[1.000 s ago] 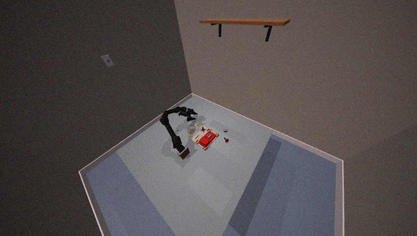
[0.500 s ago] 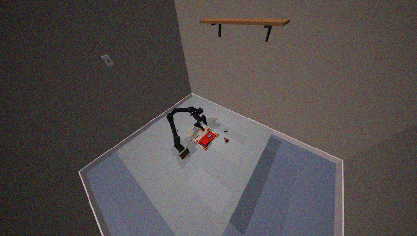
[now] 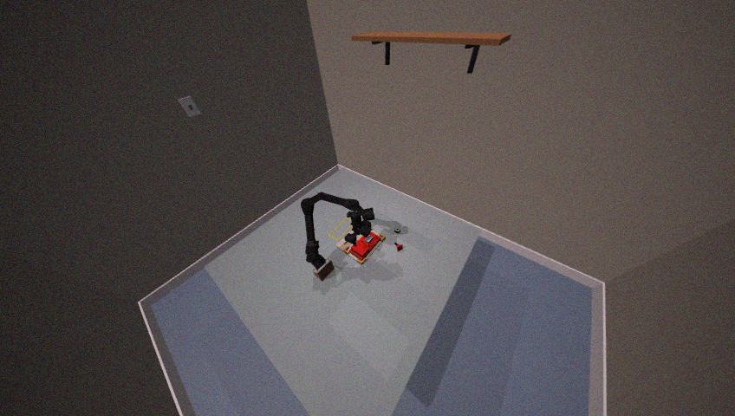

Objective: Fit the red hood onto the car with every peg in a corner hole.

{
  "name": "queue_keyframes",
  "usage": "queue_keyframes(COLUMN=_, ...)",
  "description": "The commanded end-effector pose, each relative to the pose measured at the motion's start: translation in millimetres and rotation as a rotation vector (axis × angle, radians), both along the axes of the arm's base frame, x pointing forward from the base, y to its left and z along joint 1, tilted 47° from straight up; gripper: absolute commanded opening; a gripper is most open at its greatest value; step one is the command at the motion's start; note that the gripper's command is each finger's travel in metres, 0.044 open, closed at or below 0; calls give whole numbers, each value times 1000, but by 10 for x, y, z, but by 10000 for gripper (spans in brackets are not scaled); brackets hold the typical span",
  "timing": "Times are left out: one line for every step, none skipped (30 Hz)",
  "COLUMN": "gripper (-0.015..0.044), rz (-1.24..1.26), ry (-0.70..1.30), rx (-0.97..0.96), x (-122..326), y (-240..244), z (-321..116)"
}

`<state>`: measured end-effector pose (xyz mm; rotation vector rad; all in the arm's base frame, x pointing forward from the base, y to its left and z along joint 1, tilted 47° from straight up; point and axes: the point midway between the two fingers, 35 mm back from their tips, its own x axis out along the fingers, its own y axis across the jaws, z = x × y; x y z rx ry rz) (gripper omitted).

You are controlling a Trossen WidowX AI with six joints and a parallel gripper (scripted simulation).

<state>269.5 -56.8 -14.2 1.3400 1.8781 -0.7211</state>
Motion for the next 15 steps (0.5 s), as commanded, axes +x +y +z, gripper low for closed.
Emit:
queue_keyframes(gripper=440, rz=-110, ry=-22, rx=160, x=-137, y=-84, z=-51)
queue_keyframes(gripper=440, rz=-127, ry=-29, rx=181, x=-151, y=-96, z=-54)
queue_keyframes(gripper=440, rz=-133, ry=-31, rx=189, x=-155, y=-100, z=-54)
queue_keyframes(gripper=440, rz=-133, ry=-31, rx=189, x=-155, y=-100, z=-54)
queue_keyframes(gripper=440, rz=-133, ry=-31, rx=189, x=-155, y=-100, z=-54)
queue_keyframes(gripper=440, rz=-133, ry=-31, rx=189, x=-155, y=-100, z=-54)
queue_keyframes(gripper=440, rz=-133, ry=-31, rx=189, x=-155, y=-100, z=-54)
queue_keyframes(gripper=440, rz=-133, ry=-31, rx=189, x=-155, y=-99, z=-55)
queue_keyframes(gripper=440, rz=-133, ry=-31, rx=189, x=-155, y=-97, z=-57)
queue_keyframes(gripper=440, rz=-133, ry=-31, rx=189, x=-155, y=-94, z=-60)
queue_keyframes(gripper=440, rz=-133, ry=-31, rx=189, x=-155, y=-91, z=-63)
queue_keyframes(gripper=440, rz=-133, ry=-31, rx=189, x=-155, y=-87, z=-68)
queue_keyframes(gripper=440, rz=-133, ry=-31, rx=189, x=-155, y=-81, z=-72)
queue_keyframes(gripper=440, rz=-133, ry=-31, rx=189, x=-155, y=-76, z=-78)
queue_keyframes(gripper=440, rz=-133, ry=-31, rx=189, x=-155, y=-71, z=-83)
